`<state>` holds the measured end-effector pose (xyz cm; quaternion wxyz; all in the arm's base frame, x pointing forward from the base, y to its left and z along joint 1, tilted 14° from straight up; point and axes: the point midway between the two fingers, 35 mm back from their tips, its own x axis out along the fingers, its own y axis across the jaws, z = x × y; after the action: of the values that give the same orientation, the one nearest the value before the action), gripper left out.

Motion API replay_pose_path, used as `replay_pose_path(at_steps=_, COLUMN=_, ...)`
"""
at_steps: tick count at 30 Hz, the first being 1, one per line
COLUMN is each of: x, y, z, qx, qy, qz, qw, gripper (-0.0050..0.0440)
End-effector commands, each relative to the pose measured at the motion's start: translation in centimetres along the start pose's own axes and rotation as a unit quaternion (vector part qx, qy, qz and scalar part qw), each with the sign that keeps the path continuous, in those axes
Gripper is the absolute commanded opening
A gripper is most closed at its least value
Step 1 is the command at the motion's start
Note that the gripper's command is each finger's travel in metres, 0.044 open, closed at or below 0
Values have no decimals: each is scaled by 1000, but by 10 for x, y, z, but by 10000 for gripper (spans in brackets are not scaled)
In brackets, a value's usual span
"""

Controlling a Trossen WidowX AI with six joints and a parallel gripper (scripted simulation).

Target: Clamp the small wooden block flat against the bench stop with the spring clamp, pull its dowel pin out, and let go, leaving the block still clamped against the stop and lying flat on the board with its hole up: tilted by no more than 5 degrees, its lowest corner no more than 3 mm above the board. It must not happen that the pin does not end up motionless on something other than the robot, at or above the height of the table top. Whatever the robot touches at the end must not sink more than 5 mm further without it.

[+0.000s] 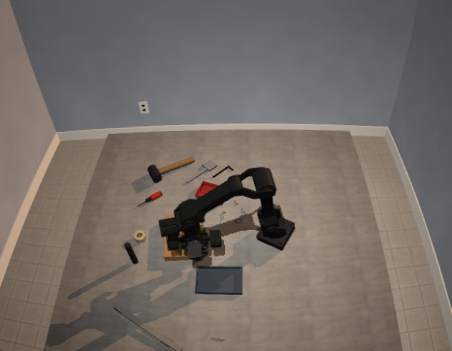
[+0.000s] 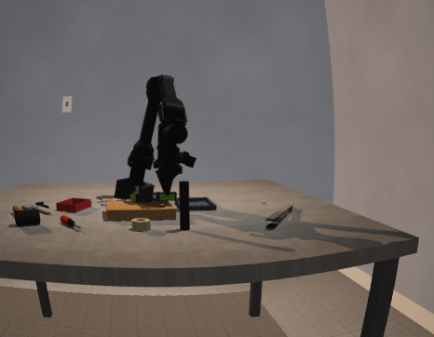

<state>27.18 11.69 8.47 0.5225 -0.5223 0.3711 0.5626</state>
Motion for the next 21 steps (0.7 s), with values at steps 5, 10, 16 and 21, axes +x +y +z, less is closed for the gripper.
replay_pose_path(at_steps=5, x=1, y=-2, z=2, qx=-4, qy=-5, qz=-3, qw=1000, gripper=160)
replay_pose_path(at_steps=10, x=1, y=-2, z=2, qx=-4, qy=-5, qz=-3, qw=1000, gripper=210)
replay_pose_path(at_steps=16, x=0, y=0, z=0, qx=0, qy=0, qz=0, qw=1000, gripper=270)
replay_pose_path(at_steps=21, x=0, y=0, z=0, qx=0, qy=0, qz=0, qw=1000, gripper=300)
